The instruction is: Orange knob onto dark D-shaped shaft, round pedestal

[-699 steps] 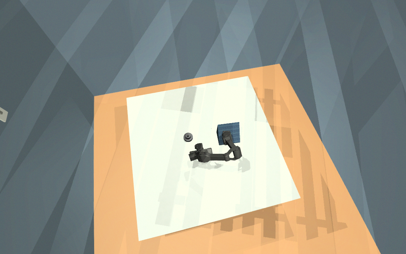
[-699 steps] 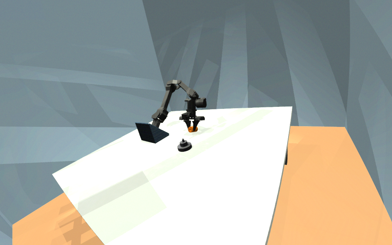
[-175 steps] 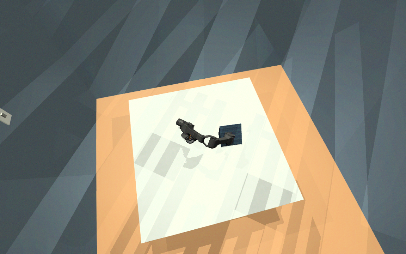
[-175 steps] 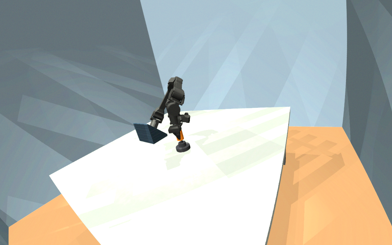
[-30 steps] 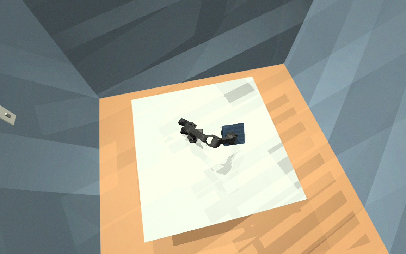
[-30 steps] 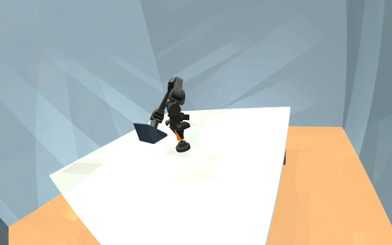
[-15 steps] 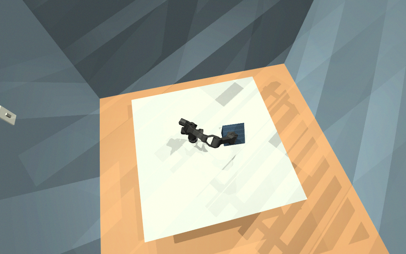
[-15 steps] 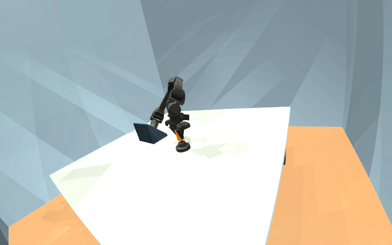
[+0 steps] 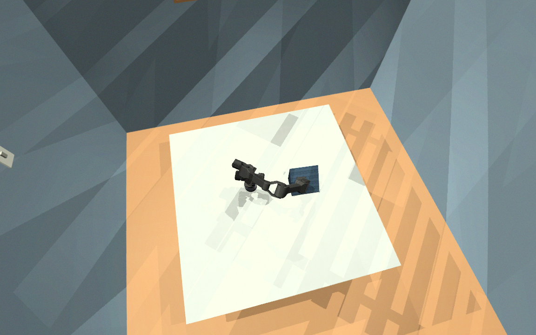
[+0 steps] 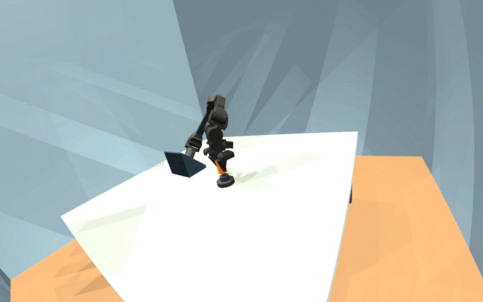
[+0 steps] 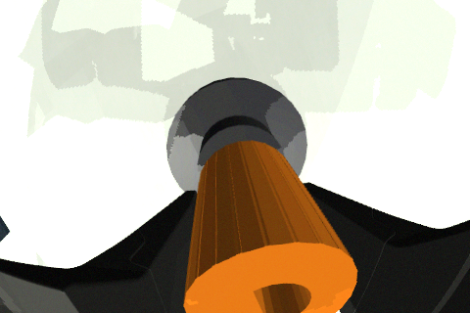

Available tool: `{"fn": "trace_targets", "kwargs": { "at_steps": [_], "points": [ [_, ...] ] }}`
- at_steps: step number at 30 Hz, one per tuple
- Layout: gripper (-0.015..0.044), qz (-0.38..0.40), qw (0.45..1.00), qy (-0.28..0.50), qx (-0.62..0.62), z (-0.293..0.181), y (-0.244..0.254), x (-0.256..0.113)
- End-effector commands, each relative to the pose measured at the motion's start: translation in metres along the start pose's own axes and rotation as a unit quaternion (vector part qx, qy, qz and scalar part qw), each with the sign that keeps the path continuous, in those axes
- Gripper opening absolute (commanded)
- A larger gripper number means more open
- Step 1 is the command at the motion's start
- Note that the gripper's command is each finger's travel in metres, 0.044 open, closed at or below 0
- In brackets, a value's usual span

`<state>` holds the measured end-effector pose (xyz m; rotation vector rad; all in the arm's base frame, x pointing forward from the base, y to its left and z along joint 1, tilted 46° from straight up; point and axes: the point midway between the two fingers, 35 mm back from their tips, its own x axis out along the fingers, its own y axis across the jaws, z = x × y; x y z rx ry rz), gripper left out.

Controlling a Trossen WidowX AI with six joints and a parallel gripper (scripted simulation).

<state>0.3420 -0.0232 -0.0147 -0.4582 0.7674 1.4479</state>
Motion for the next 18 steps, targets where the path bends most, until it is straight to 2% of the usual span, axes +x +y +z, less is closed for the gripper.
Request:
{"fn": "trace_targets", "kwargs": {
  "at_steps": [1,5,10,18],
  "points": [
    [0.0,-0.001,1.0,0.0,-0.002,0.0001,-0.0014,-0.0034],
    [0.0,-0.001,1.0,0.0,-0.015,0.0006,-0.002,-0.0049],
    [0.0,-0.001,0.995,0.0,-0.101,0.0007,-0.0035,-0.0049],
    [0.0,-0.001,0.994,0.0,-0.106,0.0008,-0.0023,-0.0028]
  ]
}}
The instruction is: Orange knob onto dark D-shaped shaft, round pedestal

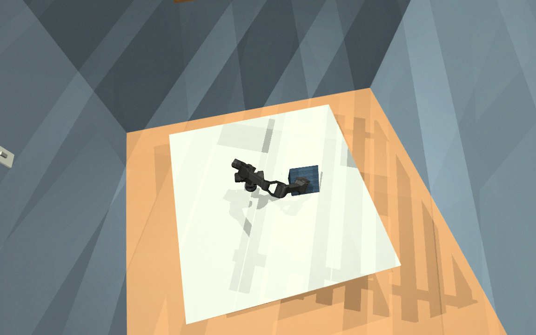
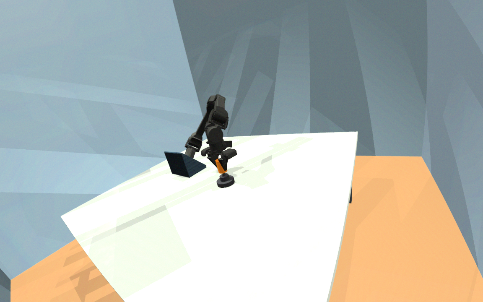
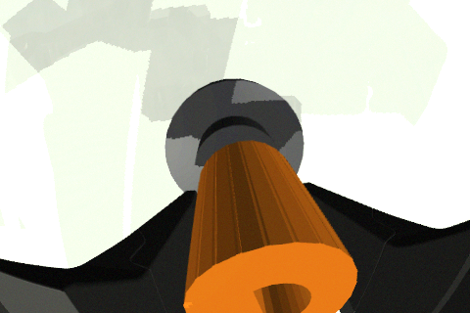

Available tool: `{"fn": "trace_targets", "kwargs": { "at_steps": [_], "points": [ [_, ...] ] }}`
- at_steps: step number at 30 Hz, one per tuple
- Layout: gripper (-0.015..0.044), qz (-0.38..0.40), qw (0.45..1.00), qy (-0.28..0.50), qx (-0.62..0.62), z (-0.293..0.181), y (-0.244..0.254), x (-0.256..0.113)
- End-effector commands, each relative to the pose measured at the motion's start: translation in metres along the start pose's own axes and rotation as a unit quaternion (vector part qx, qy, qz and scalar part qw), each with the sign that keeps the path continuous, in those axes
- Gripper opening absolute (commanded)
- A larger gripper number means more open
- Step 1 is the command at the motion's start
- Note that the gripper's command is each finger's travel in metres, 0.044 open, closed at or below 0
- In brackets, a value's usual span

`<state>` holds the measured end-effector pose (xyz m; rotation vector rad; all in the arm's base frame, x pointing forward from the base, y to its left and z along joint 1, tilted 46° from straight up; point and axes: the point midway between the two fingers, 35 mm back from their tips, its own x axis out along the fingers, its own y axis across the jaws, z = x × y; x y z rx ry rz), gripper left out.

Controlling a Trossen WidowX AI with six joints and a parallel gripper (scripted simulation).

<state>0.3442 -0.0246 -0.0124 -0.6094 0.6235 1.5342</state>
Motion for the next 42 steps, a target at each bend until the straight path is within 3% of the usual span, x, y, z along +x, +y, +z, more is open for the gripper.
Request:
{"fn": "trace_targets", "kwargs": {
  "at_steps": [1,31,42],
  "points": [
    [0.0,-0.002,1.0,0.001,-0.006,-0.0003,-0.0002,0.0],
    [0.0,-0.002,1.0,0.001,-0.006,-0.0002,-0.0003,-0.0021],
    [0.0,-0.002,0.994,0.001,-0.111,-0.0005,-0.0015,-0.0013]
  ]
}}
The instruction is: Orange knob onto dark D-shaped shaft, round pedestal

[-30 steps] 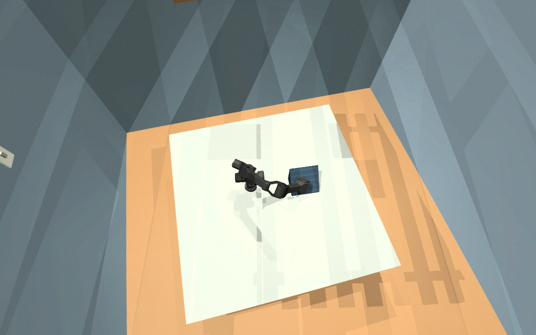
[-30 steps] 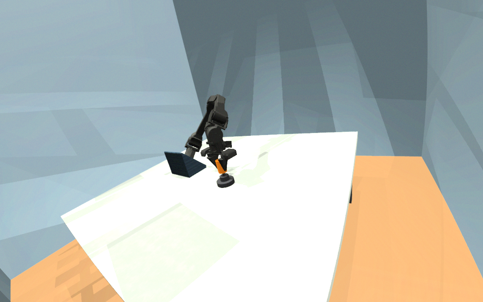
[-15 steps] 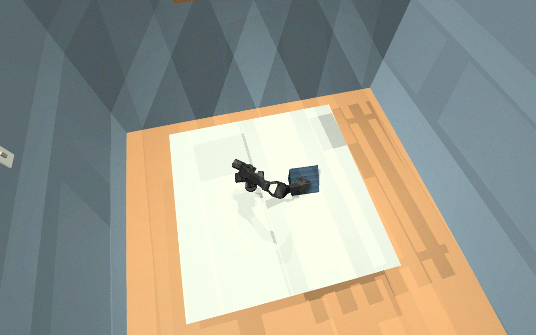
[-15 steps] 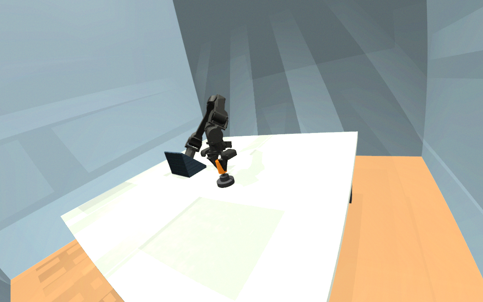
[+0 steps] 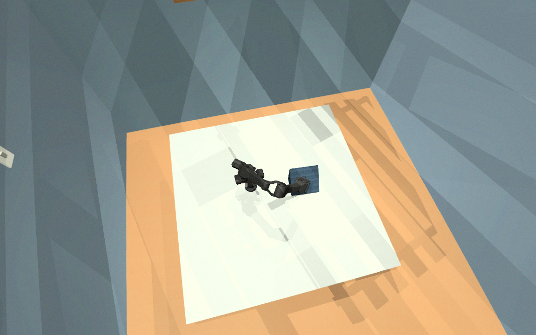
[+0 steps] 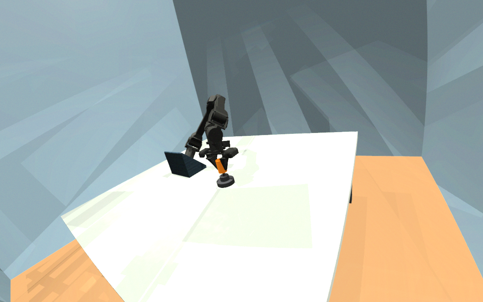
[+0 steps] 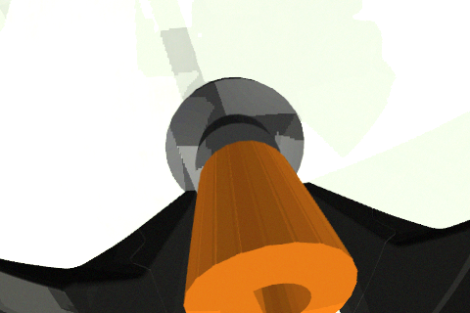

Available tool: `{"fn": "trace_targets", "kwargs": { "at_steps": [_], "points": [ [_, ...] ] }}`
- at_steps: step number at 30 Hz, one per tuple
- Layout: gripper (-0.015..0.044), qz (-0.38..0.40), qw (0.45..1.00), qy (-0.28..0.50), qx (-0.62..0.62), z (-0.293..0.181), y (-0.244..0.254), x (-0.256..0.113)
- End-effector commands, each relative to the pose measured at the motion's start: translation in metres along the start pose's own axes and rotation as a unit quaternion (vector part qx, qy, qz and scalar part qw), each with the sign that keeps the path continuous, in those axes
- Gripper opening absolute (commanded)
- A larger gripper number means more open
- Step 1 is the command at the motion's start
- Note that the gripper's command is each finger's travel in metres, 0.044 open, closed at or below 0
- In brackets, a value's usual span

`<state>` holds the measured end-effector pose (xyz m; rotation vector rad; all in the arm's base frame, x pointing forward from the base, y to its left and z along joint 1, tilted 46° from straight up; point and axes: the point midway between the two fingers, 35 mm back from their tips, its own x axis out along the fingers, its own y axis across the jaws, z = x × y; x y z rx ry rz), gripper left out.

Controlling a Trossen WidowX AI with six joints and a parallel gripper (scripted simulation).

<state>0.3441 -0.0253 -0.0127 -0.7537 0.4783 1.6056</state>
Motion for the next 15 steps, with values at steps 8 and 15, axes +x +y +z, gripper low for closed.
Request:
{"fn": "trace_targets", "kwargs": {
  "at_steps": [8,15],
  "points": [
    [0.0,-0.002,1.0,0.002,-0.015,0.0003,0.0,0.0013],
    [0.0,-0.002,1.0,0.002,-0.015,0.0007,0.002,0.0019]
  ]
}}
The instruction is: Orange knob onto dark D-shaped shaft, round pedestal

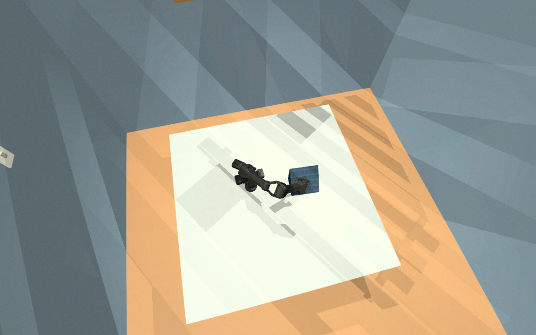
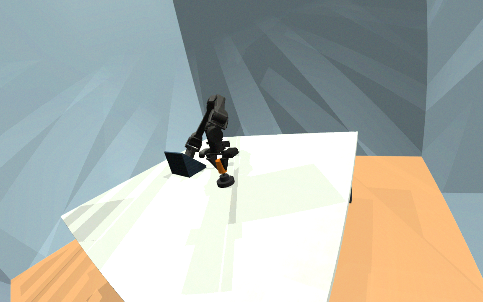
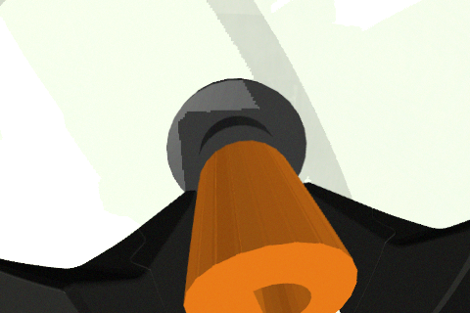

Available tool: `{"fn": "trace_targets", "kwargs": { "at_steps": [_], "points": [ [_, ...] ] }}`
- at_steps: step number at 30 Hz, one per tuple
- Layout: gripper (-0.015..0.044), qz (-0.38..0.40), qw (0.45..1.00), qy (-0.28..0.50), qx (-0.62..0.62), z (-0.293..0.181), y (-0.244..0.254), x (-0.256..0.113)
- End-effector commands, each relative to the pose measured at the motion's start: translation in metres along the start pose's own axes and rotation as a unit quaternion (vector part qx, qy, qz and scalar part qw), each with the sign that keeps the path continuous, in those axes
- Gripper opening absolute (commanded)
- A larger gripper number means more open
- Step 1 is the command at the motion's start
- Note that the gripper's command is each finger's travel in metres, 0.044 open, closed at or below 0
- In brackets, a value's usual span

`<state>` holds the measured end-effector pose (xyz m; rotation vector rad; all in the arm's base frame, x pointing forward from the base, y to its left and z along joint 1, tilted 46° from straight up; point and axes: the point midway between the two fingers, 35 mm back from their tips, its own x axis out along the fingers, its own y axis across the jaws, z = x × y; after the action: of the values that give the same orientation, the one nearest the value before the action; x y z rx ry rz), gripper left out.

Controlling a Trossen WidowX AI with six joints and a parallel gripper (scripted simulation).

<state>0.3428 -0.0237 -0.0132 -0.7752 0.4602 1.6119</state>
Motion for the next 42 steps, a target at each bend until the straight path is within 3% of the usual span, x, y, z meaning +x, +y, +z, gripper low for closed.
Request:
{"fn": "trace_targets", "kwargs": {
  "at_steps": [1,20,28,42],
  "points": [
    [0.0,-0.001,1.0,0.0,-0.002,-0.0004,0.0008,0.0012],
    [0.0,-0.001,1.0,0.0,-0.002,-0.0004,-0.0018,-0.0033],
    [0.0,-0.001,0.994,0.0,-0.107,-0.0015,-0.0029,-0.0029],
    [0.0,-0.001,0.994,0.0,-0.107,-0.0002,0.0002,-0.0001]
  ]
}}
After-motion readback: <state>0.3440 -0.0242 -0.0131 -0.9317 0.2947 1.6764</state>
